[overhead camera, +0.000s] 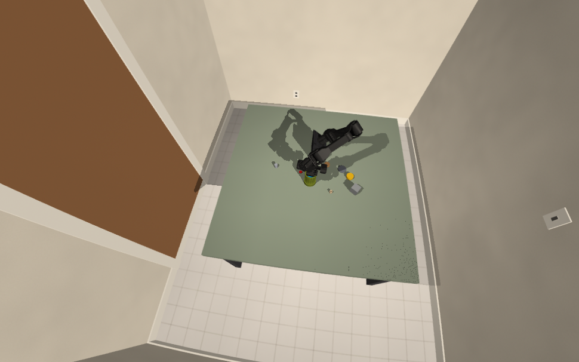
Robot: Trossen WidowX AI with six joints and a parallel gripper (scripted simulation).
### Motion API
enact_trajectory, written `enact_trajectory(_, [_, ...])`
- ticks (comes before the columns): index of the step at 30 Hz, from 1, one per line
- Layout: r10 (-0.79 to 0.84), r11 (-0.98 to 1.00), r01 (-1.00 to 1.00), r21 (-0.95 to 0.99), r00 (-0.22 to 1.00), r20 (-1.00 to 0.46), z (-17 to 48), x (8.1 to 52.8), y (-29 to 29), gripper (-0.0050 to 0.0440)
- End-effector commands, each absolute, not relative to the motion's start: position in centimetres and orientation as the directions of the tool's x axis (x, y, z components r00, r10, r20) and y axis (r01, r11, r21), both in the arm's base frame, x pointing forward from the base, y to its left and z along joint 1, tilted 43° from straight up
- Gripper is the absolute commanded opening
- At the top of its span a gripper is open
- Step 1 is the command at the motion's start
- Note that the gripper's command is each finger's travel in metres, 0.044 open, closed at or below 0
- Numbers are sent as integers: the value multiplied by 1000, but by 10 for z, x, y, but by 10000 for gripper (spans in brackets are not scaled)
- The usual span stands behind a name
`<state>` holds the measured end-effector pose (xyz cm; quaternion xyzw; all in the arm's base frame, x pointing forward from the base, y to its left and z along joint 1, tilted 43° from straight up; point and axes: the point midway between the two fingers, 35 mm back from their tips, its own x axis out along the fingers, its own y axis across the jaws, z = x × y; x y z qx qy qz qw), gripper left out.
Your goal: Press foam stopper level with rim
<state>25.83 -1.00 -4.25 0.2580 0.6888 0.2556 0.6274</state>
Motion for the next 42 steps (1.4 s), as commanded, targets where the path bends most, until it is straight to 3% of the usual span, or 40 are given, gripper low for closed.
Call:
enact_trajectory(1, [679,733,38,679,-93,-728,-44,254,-6,0])
enact_trajectory(33, [678,734,36,678,-91,-729,-46,254,-4,0])
enact_trajectory(42, [677,735,38,677,-91,-730,-8,265,-43,0])
